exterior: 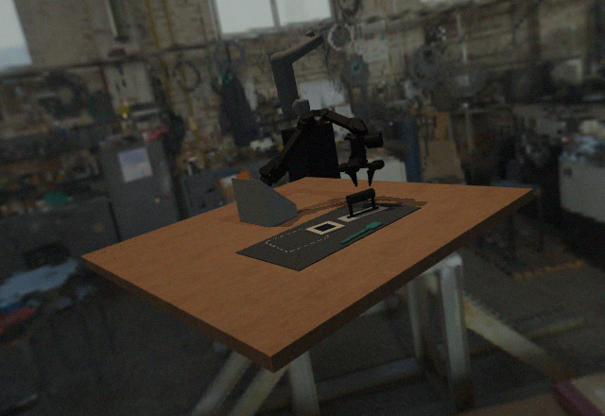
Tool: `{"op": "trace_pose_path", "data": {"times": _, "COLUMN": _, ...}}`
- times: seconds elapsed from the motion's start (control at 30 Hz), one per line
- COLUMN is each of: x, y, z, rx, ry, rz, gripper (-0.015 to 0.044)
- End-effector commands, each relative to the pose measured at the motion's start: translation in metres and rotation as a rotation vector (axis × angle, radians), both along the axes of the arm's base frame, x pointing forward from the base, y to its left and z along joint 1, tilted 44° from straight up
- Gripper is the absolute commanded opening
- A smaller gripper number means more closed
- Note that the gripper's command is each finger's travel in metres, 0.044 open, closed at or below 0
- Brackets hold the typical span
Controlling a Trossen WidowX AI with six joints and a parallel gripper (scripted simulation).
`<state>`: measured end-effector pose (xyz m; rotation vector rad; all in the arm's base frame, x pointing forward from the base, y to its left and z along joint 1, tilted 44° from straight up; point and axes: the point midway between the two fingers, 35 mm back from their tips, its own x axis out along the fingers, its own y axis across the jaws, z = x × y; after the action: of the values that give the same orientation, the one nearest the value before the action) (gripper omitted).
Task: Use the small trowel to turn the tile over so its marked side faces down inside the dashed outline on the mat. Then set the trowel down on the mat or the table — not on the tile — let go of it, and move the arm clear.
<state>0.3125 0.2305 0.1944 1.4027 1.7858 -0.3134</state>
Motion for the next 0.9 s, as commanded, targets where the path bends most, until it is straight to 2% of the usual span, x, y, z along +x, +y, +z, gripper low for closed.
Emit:
{"op": "trace_pose_path", "data": {"times": 0.0, "x": 0.005, "y": -0.003, "z": -0.001, "rx": 0.009, "ry": -0.109, "rz": 0.116, "gripper": 0.0270}}
{"op": "trace_pose_path", "data": {"times": 0.87, "x": 0.030, "y": -0.027, "z": -0.016, "rx": 0.039, "ry": -0.730, "rz": 0.772, "gripper": 0.0270}}
